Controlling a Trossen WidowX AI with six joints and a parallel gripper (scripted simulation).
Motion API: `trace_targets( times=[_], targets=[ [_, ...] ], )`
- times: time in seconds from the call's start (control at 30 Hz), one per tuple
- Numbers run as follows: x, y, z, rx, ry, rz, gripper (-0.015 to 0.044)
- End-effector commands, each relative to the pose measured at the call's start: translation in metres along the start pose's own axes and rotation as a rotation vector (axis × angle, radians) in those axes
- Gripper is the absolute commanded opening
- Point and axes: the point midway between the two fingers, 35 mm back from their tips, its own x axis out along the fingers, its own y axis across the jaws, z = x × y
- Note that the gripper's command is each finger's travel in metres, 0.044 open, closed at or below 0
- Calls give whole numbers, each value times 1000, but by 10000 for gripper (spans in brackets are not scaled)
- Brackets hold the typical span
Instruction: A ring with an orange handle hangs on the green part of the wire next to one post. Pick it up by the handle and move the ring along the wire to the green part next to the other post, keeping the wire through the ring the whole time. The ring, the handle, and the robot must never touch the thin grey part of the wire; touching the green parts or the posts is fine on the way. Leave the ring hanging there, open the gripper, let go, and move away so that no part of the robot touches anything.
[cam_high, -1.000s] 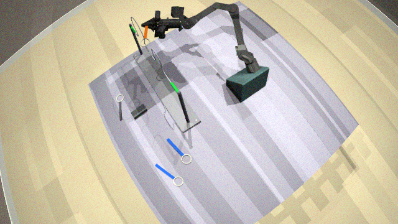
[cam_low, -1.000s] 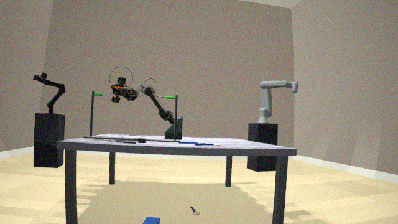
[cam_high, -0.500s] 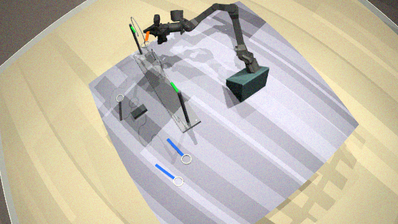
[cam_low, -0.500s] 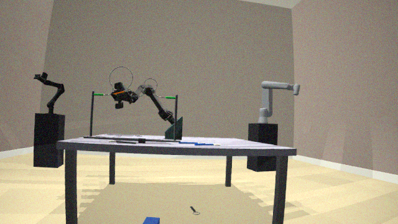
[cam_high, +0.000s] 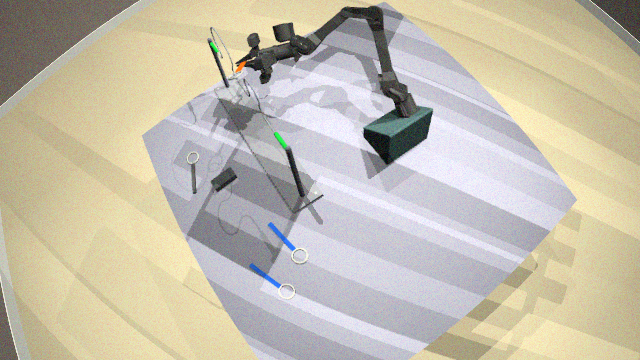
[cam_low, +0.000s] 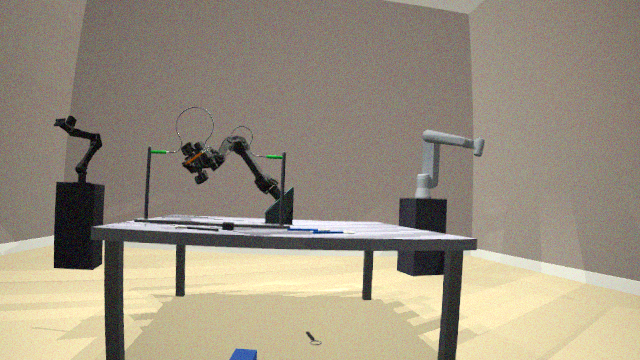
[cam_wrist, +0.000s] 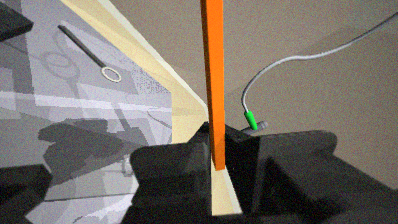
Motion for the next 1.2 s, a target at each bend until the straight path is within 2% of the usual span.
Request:
trace_targets(
  times=[0.0,1.17],
  targets=[
    [-2,14,0,81,13,49,-150],
    [-41,109,47,744,100,430,-150]
  ],
)
